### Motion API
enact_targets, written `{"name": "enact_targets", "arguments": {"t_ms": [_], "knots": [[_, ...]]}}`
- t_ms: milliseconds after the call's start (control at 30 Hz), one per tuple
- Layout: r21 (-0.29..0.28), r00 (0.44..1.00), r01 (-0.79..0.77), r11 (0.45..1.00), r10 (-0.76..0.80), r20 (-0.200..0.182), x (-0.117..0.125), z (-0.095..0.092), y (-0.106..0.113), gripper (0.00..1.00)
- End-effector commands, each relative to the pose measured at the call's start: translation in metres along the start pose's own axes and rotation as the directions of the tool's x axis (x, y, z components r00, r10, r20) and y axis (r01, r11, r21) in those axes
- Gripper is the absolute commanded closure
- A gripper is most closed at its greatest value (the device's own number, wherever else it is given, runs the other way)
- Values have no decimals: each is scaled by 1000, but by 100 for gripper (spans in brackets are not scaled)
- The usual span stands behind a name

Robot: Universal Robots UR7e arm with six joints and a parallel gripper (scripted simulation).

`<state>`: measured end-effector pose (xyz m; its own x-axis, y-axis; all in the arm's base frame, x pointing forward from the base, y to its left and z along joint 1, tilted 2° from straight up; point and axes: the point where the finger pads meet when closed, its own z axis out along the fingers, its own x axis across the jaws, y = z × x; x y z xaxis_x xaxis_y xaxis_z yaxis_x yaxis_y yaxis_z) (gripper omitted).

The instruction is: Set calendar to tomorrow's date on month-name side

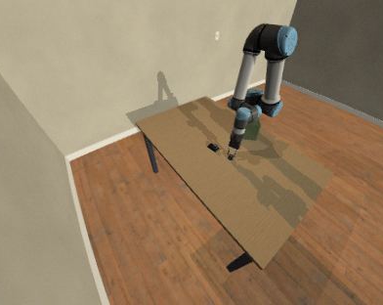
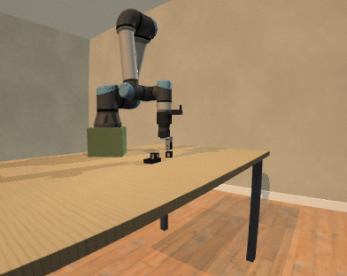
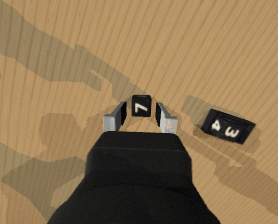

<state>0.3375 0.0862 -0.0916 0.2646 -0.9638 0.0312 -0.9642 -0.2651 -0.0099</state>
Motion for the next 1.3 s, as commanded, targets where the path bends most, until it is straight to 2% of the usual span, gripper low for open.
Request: {"name": "enact_targets", "arguments": {"t_ms": [0,667,1267], "knots": [[1,1000,0,1000,0,0,0,0,0,13],[1,1000,0,1000,0,0,0,1,0,13],[1,1000,0,1000,0,0,0,23,0,13]]}}
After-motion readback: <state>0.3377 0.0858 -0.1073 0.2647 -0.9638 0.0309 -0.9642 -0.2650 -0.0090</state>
